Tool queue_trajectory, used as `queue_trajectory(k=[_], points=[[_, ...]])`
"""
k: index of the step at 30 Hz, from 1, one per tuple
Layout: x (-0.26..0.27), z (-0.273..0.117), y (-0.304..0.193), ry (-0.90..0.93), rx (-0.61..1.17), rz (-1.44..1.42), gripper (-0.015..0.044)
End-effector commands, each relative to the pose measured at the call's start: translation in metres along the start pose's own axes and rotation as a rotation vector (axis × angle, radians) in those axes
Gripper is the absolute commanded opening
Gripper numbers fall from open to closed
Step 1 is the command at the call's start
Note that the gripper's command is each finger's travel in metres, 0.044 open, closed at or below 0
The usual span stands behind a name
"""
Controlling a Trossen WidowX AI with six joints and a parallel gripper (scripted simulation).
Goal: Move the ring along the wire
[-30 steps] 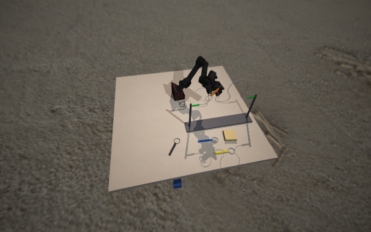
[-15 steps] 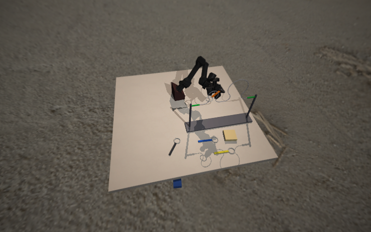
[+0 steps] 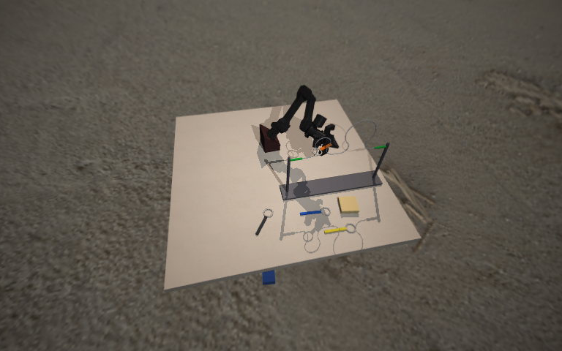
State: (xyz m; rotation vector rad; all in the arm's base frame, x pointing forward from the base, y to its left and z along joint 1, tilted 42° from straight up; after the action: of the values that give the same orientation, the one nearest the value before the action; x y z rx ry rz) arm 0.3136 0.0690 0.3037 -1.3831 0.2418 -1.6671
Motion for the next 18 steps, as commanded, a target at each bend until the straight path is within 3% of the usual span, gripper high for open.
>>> queue_trajectory(k=[1, 18], points=[[-0.012, -0.002, 0.005, -0.053, -0.005, -0.072, -0.0150], [-0.056, -0.006, 0.027, -0.209, -0.086, -0.422, -0.0150]])
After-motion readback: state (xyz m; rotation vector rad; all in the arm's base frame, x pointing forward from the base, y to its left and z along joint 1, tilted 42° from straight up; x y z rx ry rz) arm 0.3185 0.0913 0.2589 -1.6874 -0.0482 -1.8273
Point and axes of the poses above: the point midway between the two fingers, 35 mm back from their tips, its own z axis out along the fingers, its own x axis across the jaws, y = z × x, the point moved 7 cm from there along -z, back along the fingers, and after that the axes turned 15 degrees about z, right-handed, at the moved point
